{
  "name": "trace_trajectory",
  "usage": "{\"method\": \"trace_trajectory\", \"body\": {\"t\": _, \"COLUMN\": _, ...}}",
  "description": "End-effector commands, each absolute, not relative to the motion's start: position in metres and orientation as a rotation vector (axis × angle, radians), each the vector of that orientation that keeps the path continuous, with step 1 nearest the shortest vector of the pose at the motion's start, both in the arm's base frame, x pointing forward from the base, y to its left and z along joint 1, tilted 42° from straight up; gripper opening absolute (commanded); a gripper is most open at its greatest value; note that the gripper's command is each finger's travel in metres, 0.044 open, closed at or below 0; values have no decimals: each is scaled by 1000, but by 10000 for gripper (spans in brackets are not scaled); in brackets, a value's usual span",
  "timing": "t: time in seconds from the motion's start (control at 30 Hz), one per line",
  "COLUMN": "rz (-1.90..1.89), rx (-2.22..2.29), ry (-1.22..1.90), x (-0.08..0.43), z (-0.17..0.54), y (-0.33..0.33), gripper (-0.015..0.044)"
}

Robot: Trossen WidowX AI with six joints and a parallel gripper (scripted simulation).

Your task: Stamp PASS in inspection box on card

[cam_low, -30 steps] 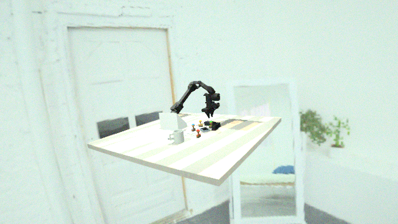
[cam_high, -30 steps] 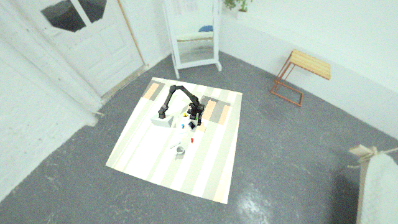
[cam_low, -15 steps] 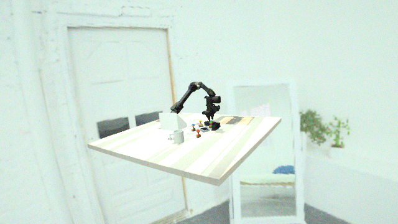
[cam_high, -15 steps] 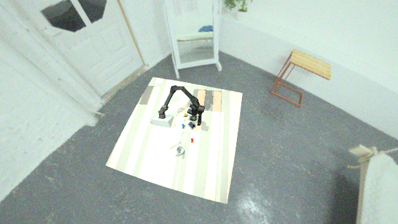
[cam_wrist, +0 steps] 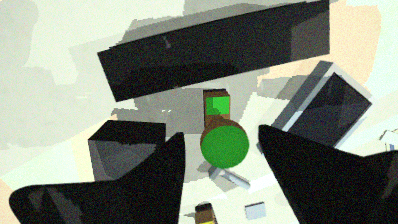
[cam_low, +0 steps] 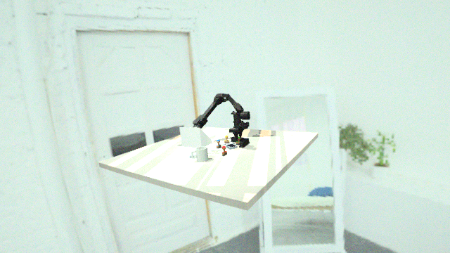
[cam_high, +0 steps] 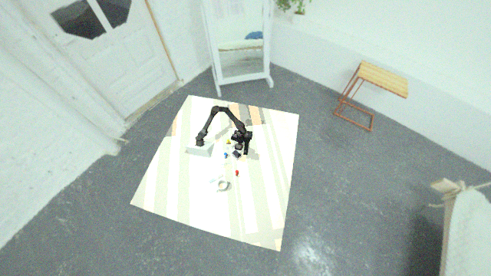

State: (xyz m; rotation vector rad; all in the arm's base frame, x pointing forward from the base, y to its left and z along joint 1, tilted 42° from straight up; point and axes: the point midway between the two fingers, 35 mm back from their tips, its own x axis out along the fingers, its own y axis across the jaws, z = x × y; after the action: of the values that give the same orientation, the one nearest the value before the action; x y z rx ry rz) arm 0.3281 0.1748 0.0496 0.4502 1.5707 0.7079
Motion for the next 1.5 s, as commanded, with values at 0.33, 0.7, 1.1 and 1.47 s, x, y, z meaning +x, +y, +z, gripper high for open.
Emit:
{"method": "trace_trajectory", "body": {"t": 0.33, "rz": 705, "rx": 454, "ry": 1580, "x": 322, "z": 30, "y": 190, "gripper": 224}}
{"method": "trace_trajectory", "body": {"t": 0.7, "rz": 709, "rx": 451, "ry": 1575, "x": 323, "z": 32, "y": 190, "gripper": 113}}
{"method": "trace_trajectory", "body": {"t": 1.1, "rz": 709, "rx": 451, "ry": 1575, "x": 323, "z": 33, "y": 189, "gripper": 0}}
{"method": "trace_trajectory", "body": {"t": 1.47, "rz": 709, "rx": 450, "ry": 1575, "x": 324, "z": 36, "y": 186, "gripper": 0}}
